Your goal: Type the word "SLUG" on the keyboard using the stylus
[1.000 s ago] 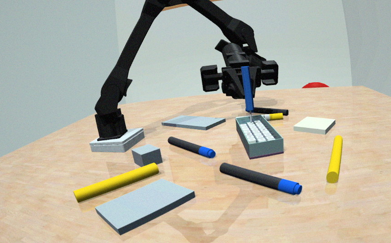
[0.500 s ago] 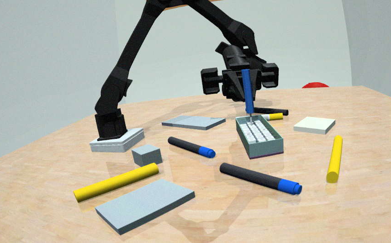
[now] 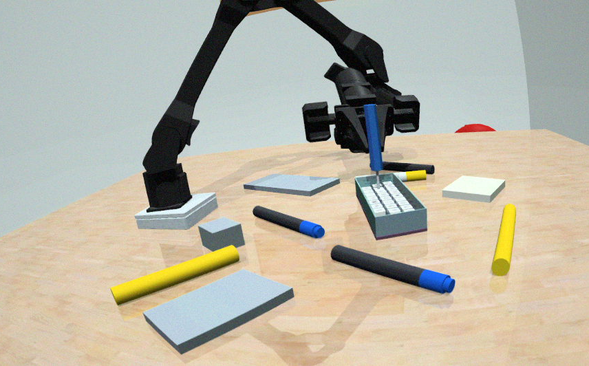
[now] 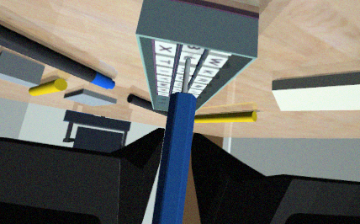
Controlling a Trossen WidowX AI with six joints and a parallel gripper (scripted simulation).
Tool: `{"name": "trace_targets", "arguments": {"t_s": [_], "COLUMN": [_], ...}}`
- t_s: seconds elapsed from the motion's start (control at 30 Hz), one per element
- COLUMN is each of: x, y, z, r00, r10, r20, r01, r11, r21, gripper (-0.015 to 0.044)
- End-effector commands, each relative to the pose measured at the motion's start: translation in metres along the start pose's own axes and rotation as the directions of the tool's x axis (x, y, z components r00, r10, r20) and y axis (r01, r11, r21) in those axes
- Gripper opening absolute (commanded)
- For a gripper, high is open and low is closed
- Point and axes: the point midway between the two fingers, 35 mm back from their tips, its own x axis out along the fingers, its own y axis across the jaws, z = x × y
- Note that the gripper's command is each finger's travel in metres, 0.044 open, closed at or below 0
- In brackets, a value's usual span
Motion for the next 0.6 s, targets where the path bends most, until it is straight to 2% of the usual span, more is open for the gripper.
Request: {"name": "trace_targets", "arguments": {"t_s": [0.0,0.13,0.27,0.53,0.57], "x": [-0.006,-0.018,-0.016,-0.016,-0.015], "y": [0.0,0.0,0.0,0.0,-0.001], "z": [-0.009,-0.03,-0.028,-0.028,-0.028], "r00": [1.0,1.0,1.0,1.0,1.0], "r10": [0.002,0.002,-0.001,-0.001,-0.002], "r20": [0.005,0.005,0.004,0.004,0.004], "r01": [-0.002,-0.002,0.001,0.001,0.002], "r11": [1.0,1.0,1.0,1.0,1.0], "r21": [0.006,0.006,0.007,0.007,0.006], "gripper": [0.0081,0.0081,0.0084,0.0031,0.0005]}}
